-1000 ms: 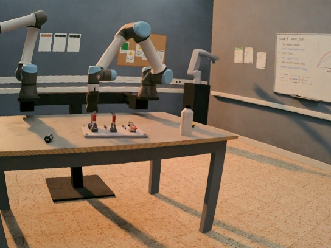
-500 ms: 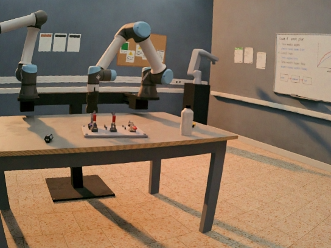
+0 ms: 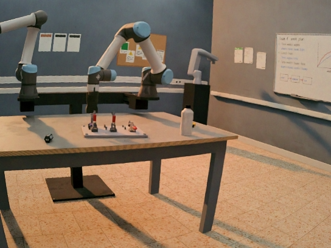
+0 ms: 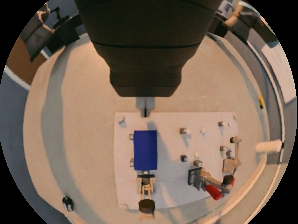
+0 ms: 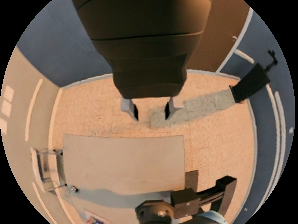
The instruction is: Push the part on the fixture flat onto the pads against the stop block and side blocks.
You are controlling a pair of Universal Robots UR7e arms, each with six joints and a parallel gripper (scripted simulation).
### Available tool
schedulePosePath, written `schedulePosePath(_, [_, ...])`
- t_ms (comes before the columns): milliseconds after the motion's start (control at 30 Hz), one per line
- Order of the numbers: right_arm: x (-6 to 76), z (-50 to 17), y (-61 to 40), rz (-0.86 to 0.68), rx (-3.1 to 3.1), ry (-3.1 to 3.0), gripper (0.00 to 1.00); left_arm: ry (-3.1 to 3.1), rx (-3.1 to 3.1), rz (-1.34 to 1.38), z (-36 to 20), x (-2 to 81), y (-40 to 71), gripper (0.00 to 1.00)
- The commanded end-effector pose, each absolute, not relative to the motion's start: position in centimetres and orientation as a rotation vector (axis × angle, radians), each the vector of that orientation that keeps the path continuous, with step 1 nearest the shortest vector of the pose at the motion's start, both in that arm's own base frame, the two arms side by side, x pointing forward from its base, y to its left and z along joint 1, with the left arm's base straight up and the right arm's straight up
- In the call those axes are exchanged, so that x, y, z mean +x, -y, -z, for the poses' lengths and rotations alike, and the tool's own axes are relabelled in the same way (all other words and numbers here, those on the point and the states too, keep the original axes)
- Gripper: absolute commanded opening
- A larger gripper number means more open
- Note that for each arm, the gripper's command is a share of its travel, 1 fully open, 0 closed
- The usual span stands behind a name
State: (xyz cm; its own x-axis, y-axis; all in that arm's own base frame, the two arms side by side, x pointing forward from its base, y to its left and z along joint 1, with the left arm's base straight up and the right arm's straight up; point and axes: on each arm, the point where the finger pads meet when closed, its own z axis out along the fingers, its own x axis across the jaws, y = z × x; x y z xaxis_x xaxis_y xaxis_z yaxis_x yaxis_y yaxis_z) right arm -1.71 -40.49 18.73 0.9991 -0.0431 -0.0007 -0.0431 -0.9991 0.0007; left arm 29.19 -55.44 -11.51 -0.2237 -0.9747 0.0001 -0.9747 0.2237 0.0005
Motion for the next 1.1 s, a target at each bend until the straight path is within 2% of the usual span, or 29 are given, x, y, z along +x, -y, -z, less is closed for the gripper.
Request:
schedulePosePath(0, [-1.78,-18.7,40.36,0.0,3.141,0.069,1.0,2.459,1.954,-0.003,11.47,29.1,55.69,0.0])
schedulePosePath(1067, [-1.78,-18.7,40.36,0.0,3.141,0.069,1.0,2.46,1.955,-0.002,11.92,29.11,55.68,0.0])
